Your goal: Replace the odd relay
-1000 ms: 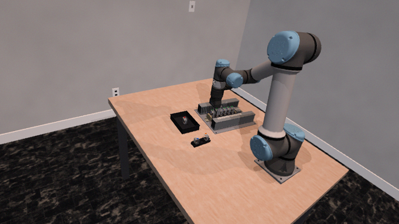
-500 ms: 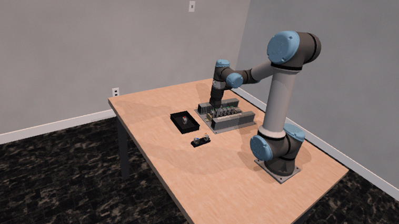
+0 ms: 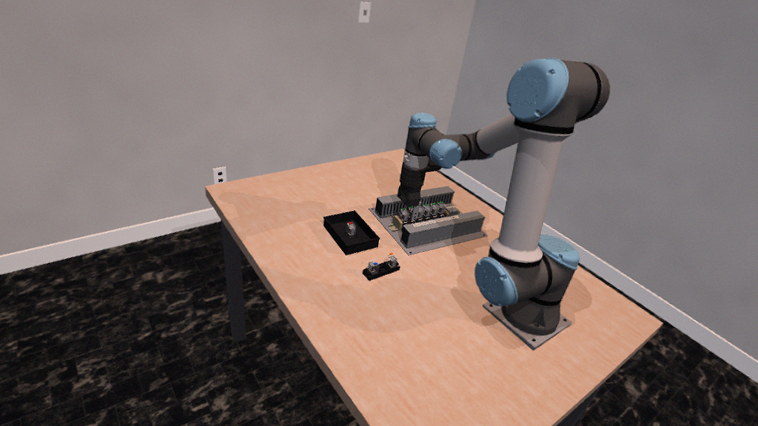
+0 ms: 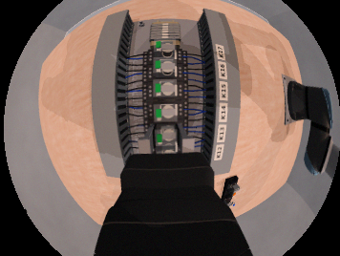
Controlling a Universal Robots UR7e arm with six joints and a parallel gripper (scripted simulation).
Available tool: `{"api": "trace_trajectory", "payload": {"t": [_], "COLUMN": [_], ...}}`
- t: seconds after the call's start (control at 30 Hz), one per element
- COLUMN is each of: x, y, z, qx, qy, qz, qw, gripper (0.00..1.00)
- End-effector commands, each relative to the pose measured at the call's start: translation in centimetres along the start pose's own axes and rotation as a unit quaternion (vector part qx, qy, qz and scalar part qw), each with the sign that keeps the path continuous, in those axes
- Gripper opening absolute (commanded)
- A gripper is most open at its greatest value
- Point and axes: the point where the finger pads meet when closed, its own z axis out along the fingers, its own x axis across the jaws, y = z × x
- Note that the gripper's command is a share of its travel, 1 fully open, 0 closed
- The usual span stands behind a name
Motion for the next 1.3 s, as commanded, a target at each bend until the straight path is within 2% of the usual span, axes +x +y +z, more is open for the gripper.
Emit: {"api": "trace_trajectory", "payload": {"t": [0.0, 0.37, 0.4, 1.27], "x": [-0.04, -0.04, -0.04, -0.04], "y": [0.0, 0.0, 0.0, 0.0], "z": [0.33, 0.33, 0.25, 0.25], "qx": [0.0, 0.0, 0.0, 0.0], "qy": [-0.001, -0.001, -0.001, -0.001], "qz": [0.0, 0.0, 0.0, 0.0], "qw": [1.0, 1.0, 1.0, 1.0], "gripper": [0.0, 0.0, 1.0, 1.0]}}
